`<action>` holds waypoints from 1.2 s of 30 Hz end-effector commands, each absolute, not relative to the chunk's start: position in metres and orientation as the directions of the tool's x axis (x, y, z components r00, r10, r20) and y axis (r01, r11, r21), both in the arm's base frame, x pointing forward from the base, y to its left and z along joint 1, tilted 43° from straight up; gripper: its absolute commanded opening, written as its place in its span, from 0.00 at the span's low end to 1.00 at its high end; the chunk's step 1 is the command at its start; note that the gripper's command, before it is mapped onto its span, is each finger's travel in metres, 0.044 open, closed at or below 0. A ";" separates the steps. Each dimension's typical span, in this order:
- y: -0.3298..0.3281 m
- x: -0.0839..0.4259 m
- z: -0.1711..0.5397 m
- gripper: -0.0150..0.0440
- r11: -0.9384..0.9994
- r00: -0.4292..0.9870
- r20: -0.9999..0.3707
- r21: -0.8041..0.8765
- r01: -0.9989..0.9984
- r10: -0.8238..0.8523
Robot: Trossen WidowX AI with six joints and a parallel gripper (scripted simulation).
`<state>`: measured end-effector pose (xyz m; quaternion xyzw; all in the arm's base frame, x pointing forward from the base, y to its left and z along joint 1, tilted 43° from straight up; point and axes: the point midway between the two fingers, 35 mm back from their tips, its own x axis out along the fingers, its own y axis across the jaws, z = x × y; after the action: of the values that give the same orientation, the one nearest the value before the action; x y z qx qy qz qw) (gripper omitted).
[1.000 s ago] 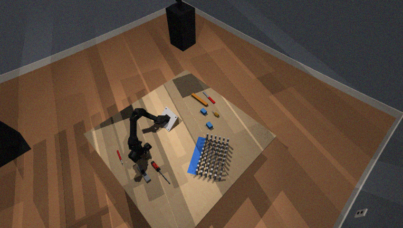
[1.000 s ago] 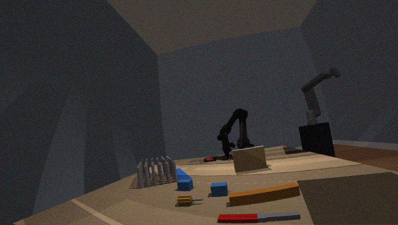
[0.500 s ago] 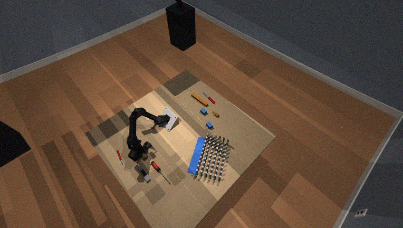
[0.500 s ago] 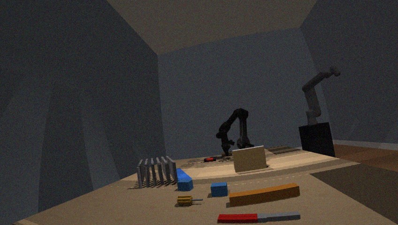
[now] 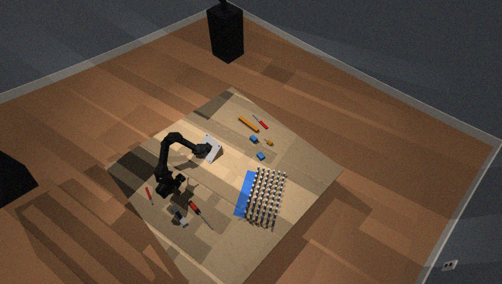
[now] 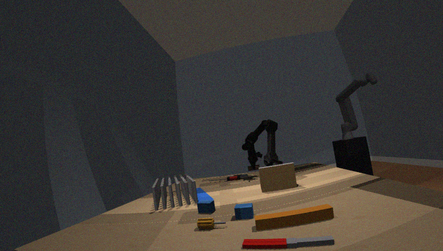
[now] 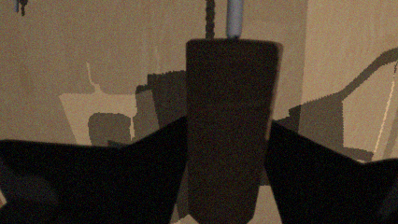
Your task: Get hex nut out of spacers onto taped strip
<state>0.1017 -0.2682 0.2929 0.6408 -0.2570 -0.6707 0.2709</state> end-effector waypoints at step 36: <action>-0.304 0.082 0.266 0.25 -0.712 -0.029 -0.712 0.701 0.035 -0.702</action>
<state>0.0816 -0.3003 0.2709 0.6397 -0.2621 -0.6684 0.2746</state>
